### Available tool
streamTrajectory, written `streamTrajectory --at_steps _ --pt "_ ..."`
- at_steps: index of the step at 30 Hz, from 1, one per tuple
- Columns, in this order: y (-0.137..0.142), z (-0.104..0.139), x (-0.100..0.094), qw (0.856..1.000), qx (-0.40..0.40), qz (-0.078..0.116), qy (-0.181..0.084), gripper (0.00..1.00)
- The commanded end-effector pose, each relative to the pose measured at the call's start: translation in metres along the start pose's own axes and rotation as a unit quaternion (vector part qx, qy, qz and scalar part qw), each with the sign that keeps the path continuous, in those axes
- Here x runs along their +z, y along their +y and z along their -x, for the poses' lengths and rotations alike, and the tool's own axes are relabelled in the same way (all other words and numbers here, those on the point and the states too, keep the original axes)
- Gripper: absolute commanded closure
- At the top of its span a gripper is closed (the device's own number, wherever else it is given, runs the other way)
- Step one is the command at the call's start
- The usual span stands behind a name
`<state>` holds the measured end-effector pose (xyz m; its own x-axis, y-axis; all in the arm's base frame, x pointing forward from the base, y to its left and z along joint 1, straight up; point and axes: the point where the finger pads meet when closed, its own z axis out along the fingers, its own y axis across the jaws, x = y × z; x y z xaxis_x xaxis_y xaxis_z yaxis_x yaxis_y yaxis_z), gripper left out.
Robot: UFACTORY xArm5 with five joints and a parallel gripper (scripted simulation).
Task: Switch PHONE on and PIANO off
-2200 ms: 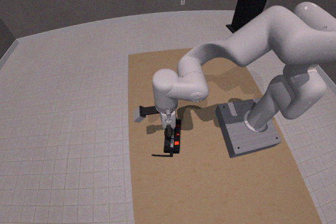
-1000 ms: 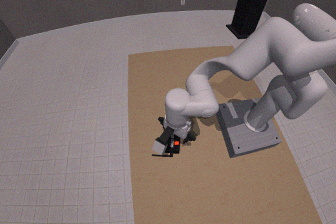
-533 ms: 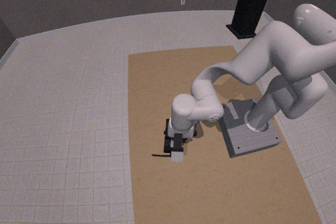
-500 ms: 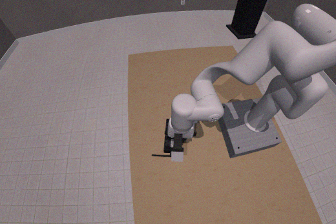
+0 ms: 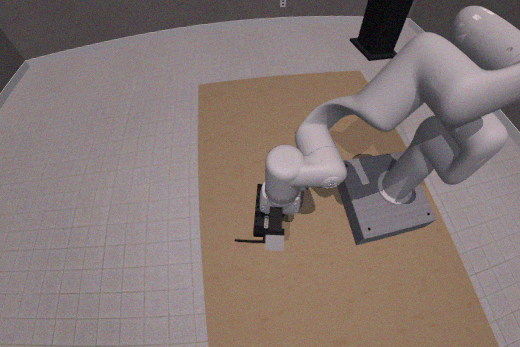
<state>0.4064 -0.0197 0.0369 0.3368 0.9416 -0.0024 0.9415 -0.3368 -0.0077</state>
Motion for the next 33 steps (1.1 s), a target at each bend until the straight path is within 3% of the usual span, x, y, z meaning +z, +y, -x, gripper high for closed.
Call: streamTrajectory --at_steps 1,33 --pt "0.0012 -0.0004 -0.0011 1.0 0.0 0.002 0.001 1.0" --pt "0.0011 -0.0003 0.007 1.0 0.0 0.002 0.0 1.0"
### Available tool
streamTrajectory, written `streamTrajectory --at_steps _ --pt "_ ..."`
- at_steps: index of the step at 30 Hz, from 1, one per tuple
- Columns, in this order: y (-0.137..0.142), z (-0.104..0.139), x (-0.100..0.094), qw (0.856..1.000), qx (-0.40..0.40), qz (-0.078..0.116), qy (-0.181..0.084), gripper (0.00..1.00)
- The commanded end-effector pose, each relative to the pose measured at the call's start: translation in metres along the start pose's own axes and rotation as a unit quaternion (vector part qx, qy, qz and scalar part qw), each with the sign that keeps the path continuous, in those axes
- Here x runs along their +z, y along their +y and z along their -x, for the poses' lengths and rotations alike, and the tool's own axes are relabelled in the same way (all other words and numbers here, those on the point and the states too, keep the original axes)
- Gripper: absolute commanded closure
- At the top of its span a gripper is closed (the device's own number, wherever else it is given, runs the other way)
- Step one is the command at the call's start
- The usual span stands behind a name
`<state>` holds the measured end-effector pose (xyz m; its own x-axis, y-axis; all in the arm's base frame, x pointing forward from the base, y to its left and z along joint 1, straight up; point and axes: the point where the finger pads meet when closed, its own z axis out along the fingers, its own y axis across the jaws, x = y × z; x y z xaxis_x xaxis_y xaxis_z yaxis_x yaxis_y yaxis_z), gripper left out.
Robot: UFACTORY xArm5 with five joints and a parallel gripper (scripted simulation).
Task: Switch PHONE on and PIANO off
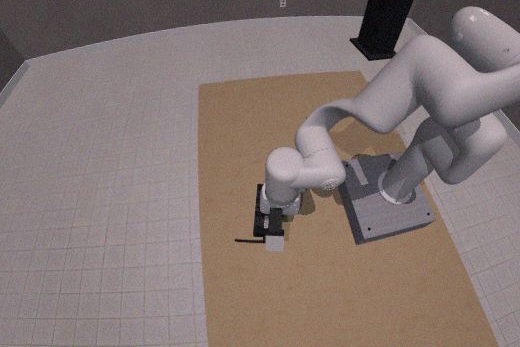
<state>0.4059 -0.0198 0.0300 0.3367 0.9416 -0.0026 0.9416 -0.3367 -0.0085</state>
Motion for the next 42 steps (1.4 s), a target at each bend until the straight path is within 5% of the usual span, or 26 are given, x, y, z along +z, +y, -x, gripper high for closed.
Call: streamTrajectory --at_steps 1,42 --pt "0.001 0.0 0.001 1.0 0.0 0.002 0.001 1.0" --pt "0.002 -0.001 0.036 1.0 0.0 0.002 0.001 1.0"
